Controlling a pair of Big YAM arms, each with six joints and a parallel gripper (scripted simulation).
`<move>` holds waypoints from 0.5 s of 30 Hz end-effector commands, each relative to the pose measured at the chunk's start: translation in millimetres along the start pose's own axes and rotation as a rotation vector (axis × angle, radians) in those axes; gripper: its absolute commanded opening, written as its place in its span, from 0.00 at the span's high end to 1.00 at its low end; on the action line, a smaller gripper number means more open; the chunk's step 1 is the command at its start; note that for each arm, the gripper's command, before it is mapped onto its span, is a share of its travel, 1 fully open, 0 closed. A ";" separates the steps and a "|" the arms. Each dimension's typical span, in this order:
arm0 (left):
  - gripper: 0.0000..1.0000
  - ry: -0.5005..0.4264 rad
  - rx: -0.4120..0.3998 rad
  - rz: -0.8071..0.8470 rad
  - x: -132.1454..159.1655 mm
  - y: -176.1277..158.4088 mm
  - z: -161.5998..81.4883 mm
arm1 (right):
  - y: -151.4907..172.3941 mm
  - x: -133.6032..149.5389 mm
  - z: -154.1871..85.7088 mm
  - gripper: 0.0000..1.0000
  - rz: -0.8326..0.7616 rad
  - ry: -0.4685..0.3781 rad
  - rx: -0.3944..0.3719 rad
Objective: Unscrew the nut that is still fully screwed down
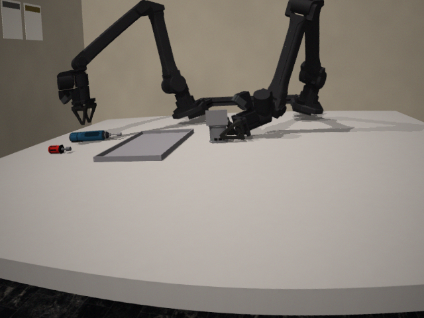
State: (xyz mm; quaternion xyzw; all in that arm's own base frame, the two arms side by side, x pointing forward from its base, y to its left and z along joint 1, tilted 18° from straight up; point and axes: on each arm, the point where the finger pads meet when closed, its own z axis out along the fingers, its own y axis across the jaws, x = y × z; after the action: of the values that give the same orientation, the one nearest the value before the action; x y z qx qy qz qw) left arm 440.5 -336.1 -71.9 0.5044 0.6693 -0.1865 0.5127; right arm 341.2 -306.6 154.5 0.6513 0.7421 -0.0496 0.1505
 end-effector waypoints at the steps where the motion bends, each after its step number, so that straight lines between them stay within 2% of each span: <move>1: 0.26 -0.016 -0.008 0.007 -6.9 4.6 3.8 | 20.7 -22.8 -23.2 0.35 -0.005 -0.060 -0.059; 4: 0.26 -0.016 -0.008 0.007 -6.9 4.6 3.8 | 20.7 -22.8 -23.2 0.35 -0.005 -0.060 -0.059; 5: 0.37 -0.016 -0.008 0.007 -6.9 4.6 3.8 | 20.7 -22.8 -23.2 0.35 -0.005 -0.060 -0.059; 15: 0.37 -0.016 -0.008 0.007 -6.9 4.6 3.8 | 20.7 -22.8 -23.2 0.35 -0.005 -0.060 -0.059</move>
State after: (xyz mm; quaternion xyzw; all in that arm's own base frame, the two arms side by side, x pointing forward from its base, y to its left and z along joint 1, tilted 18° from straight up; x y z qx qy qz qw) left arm 440.6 -336.0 -71.9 0.5043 0.6693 -0.1865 0.5128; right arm 341.2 -306.6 154.5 0.6513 0.7421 -0.0496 0.1505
